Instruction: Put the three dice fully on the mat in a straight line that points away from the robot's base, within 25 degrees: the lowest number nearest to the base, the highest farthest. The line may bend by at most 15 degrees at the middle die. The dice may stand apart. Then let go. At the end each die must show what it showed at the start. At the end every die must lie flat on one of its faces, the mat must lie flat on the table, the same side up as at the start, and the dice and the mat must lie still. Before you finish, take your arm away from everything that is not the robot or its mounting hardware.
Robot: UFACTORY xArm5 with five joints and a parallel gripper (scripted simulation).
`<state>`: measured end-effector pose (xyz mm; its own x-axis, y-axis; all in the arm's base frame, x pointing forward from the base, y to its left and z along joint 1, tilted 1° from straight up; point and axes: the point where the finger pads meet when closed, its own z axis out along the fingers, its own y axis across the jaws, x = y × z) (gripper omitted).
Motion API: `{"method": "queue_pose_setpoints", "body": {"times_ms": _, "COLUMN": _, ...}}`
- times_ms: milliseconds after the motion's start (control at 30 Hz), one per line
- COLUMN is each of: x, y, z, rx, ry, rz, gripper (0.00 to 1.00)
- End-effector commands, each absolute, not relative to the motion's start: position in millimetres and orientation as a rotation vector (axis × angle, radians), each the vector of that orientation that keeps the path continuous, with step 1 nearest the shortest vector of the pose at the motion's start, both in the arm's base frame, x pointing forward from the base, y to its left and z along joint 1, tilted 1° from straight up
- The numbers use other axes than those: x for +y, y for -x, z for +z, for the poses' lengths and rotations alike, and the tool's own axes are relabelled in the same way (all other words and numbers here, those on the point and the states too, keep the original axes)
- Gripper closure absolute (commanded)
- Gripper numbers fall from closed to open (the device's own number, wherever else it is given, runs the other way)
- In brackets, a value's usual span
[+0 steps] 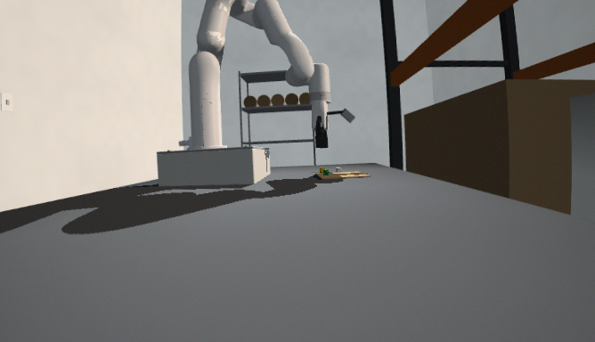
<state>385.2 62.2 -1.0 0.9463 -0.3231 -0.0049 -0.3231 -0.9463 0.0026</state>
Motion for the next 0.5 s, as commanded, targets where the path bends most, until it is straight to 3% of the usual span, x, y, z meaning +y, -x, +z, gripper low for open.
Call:
{"method": "queue_pose_setpoints", "body": {"times_ms": 0, "x": 66.3, "y": -386.5, "z": -0.6, "rx": -0.373, "ry": -3.119, "rz": -0.003, "gripper": 0.00}}
{"method": "queue_pose_setpoints", "body": {"times_ms": 467, "x": 80.8, "y": -385.9, "z": -2.5, "rx": 0.116, "ry": -3.139, "rz": -0.002, "gripper": 0.00}}
